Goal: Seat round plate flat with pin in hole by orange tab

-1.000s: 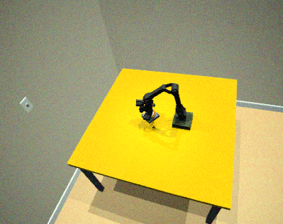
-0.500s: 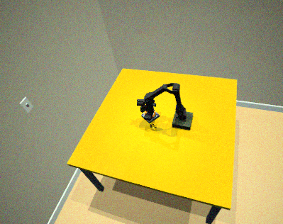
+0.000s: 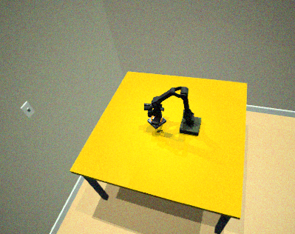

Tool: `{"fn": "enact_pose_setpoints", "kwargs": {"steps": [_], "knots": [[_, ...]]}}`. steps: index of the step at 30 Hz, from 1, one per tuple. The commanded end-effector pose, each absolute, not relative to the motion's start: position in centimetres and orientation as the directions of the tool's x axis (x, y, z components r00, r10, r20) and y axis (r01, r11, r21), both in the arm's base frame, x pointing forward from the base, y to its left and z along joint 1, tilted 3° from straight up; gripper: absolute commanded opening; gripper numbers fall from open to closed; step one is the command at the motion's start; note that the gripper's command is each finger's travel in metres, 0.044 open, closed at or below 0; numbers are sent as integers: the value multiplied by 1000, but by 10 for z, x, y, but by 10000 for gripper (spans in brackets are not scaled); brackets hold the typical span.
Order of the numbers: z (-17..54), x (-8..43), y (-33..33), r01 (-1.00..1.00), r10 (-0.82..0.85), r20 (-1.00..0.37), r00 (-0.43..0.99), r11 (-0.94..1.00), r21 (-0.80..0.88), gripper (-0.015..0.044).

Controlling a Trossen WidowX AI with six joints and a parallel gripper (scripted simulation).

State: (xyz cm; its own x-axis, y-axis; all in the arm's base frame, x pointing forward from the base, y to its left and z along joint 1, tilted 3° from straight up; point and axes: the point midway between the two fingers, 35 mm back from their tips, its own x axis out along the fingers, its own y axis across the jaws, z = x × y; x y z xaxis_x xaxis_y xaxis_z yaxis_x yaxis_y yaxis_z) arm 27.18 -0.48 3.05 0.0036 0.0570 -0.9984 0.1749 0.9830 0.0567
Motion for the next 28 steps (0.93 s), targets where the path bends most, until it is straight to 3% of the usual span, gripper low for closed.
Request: {"fn": "enact_pose_setpoints", "kwargs": {"steps": [1,8,28], "knots": [[43,273,-6,171,53,-999,4,984,53,0],[75,271,-7,171,53,-999,4,984,53,0],[69,272,-6,175,56,-998,10,983,57,0]]}}
